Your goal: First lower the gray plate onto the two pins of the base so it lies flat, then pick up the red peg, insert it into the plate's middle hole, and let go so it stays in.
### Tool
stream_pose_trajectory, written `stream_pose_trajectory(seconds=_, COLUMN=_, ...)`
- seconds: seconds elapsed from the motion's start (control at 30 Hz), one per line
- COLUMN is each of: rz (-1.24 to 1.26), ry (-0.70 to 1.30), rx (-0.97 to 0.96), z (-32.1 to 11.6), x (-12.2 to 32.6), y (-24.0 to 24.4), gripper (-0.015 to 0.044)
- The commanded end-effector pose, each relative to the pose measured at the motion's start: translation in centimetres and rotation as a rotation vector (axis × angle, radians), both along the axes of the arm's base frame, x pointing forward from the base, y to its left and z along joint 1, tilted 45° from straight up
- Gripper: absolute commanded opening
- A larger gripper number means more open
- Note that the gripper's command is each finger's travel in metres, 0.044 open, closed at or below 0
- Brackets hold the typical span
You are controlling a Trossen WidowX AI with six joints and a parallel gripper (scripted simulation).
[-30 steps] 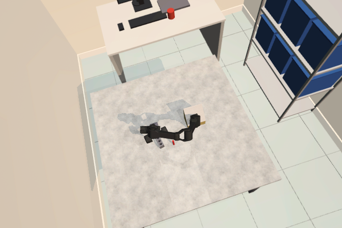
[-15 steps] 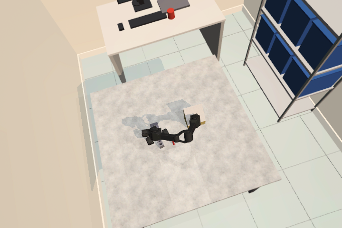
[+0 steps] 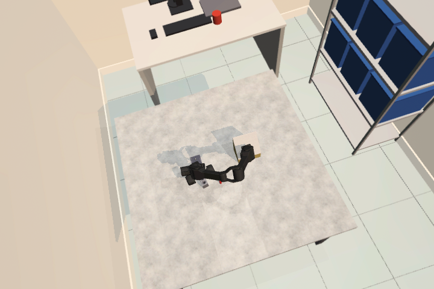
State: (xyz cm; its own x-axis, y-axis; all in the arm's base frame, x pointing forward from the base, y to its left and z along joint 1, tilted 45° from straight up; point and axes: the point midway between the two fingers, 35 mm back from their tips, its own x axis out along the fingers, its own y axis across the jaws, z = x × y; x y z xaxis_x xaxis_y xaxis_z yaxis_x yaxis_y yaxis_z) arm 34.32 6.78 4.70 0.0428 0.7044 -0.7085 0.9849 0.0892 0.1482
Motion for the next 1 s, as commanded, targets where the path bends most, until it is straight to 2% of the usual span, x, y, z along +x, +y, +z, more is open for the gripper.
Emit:
stream_pose_trajectory(seconds=0.0, rz=-0.003, ry=0.008, rx=0.005, z=-0.5, x=-0.1, y=0.5, gripper=0.044)
stream_pose_trajectory(seconds=0.57, rz=-0.003, ry=0.009, rx=0.007, z=-2.2, x=-0.2, y=2.2, gripper=0.044)
stream_pose_trajectory(seconds=0.93, rz=-0.003, ry=0.009, rx=0.007, z=-2.2, x=-0.2, y=2.2, gripper=0.0151)
stream_pose_trajectory(seconds=0.97, rz=-0.003, ry=0.009, rx=0.007, z=-2.2, x=-0.2, y=2.2, gripper=0.0145)
